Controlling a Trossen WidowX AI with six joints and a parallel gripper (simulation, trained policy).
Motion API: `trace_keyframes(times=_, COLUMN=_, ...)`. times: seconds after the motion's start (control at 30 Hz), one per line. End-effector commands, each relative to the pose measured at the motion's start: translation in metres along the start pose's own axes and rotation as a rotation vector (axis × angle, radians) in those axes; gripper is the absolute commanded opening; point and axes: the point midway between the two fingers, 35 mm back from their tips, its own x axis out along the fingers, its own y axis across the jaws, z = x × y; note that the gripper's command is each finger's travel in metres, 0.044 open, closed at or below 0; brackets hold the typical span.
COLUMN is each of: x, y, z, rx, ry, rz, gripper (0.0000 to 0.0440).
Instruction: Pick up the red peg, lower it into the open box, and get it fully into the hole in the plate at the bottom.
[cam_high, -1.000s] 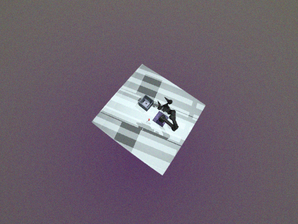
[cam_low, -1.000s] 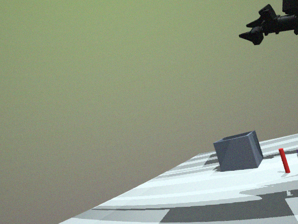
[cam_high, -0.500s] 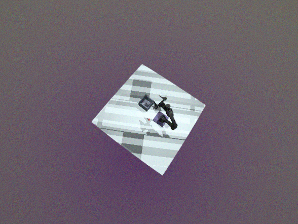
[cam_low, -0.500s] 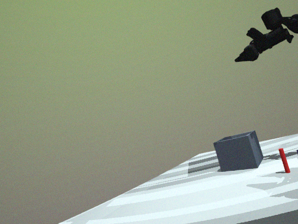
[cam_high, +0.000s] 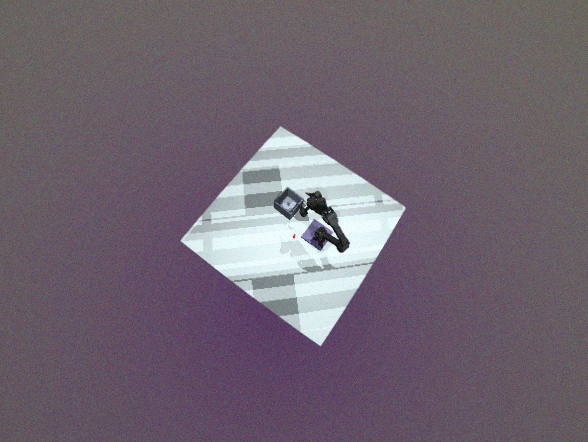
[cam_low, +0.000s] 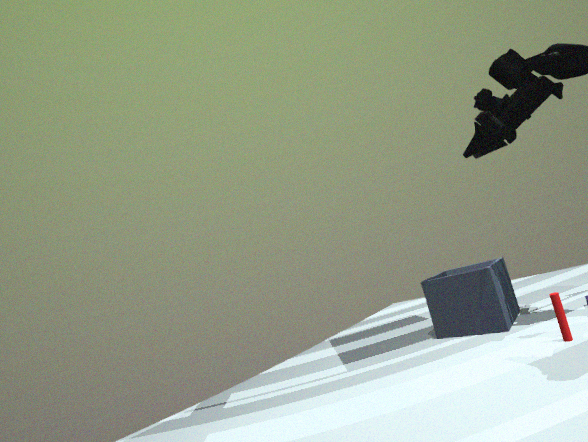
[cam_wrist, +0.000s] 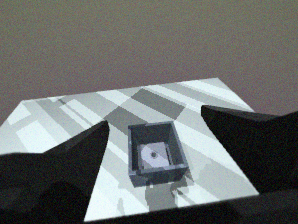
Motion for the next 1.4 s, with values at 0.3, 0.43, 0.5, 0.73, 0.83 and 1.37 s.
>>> trace_keyframes(times=0.3, x=0.039, y=0.044, z=-0.041, rx=0.294, ry=0.313, rz=0.182, gripper=0.0440)
trace_keyframes(times=0.43, x=0.046, y=0.059, z=-0.050, rx=0.379, ry=0.401, rz=0.210, gripper=0.0440)
trace_keyframes(times=0.5, x=0.048, y=0.066, z=-0.054, rx=0.420, ry=0.445, rz=0.220, gripper=0.0440)
trace_keyframes(times=0.73, x=0.054, y=0.091, z=-0.072, rx=0.546, ry=0.602, rz=0.232, gripper=0.0440)
trace_keyframes(times=0.83, x=0.056, y=0.101, z=-0.081, rx=0.593, ry=0.672, rz=0.226, gripper=0.0440)
trace_keyframes(times=1.37, x=0.051, y=0.141, z=-0.142, rx=0.781, ry=1.058, rz=0.069, gripper=0.0440)
